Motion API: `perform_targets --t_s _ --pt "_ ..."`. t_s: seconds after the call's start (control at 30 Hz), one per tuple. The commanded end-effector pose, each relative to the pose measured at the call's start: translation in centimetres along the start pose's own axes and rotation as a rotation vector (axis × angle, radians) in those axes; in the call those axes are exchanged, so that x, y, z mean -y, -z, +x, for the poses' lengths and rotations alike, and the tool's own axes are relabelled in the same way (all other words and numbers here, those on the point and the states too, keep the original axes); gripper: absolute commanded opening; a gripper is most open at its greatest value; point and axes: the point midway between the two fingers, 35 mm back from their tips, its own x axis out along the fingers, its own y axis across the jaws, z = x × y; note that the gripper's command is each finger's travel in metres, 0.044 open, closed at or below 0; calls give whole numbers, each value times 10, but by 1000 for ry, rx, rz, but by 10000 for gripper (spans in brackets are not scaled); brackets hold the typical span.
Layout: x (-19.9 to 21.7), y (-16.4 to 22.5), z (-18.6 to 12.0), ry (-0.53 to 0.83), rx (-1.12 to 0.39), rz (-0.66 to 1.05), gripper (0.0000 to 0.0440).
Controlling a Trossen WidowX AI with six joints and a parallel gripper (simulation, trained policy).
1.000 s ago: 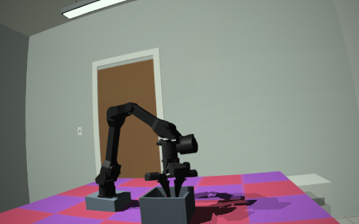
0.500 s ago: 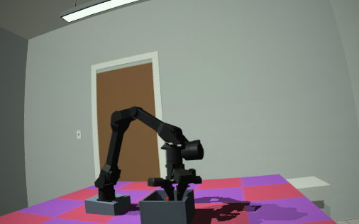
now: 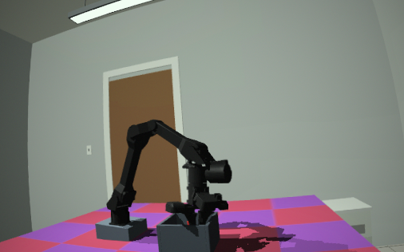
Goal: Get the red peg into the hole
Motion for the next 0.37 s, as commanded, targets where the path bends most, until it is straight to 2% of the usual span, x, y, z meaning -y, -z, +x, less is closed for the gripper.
perform_targets --t_s 0.0,0.33 --pt "5 -5 3 10 -9 3 74" --pt "21 -19 5 25 -19 13 75"
